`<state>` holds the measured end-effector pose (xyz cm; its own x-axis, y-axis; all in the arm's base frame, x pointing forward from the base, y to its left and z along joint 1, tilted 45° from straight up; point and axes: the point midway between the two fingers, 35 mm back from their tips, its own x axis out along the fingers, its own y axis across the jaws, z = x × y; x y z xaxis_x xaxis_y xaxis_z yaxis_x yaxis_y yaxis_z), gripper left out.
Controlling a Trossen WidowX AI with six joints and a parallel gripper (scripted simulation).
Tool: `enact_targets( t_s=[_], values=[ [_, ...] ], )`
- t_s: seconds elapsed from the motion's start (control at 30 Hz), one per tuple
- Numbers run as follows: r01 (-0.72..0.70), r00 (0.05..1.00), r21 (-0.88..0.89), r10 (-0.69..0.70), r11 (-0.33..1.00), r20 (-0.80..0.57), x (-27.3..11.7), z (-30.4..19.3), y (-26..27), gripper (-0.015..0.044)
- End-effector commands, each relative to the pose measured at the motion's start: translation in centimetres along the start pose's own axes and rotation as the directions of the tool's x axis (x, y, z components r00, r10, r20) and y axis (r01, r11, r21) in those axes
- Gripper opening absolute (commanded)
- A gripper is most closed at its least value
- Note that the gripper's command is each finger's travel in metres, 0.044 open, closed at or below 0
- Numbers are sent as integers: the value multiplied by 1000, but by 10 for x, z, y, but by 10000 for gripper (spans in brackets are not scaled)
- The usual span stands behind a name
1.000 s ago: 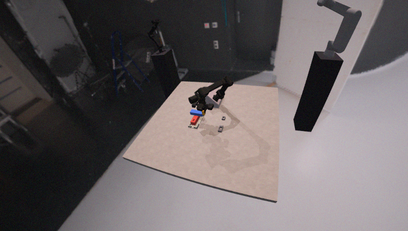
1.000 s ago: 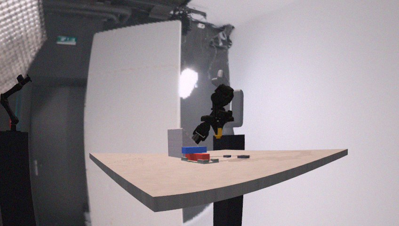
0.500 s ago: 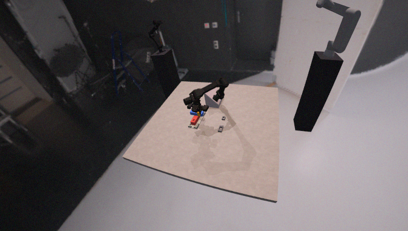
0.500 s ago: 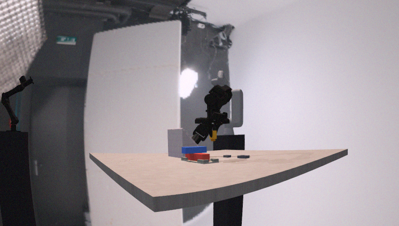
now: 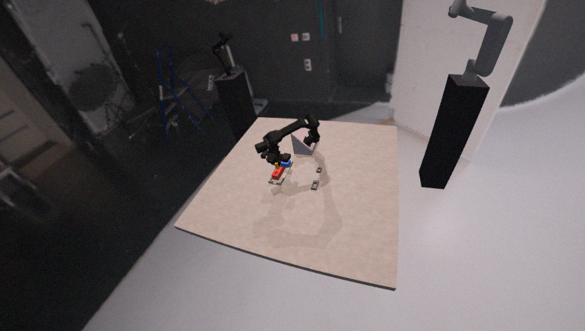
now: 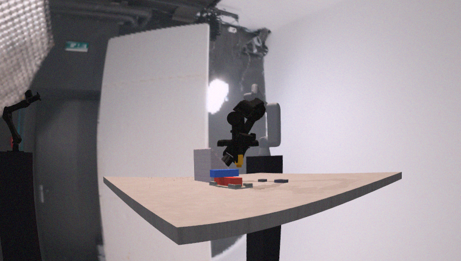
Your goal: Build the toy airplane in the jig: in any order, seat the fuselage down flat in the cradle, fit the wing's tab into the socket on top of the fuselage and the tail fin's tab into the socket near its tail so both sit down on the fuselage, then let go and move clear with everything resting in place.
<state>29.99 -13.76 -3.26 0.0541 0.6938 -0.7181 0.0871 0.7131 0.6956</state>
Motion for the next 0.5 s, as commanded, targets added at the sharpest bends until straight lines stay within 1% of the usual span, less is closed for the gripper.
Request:
enact_targets(
  t_s=[0.0, 0.2, 0.27, 0.3, 0.47],
  values=[
    [3, 1000, -7, -3, 1000, 1, 5, 2, -13, 0],
    [1, 1000, -6, -1, 1000, 2, 11, 3, -26, 0],
    [1, 1000, -6, -1, 1000, 2, 10, 3, -26, 53],
    [1, 1000, -6, -1, 1000, 2, 10, 3, -26, 65],
    [1, 1000, -6, -1, 1000, 2, 11, 3, -26, 65]
  ],
)
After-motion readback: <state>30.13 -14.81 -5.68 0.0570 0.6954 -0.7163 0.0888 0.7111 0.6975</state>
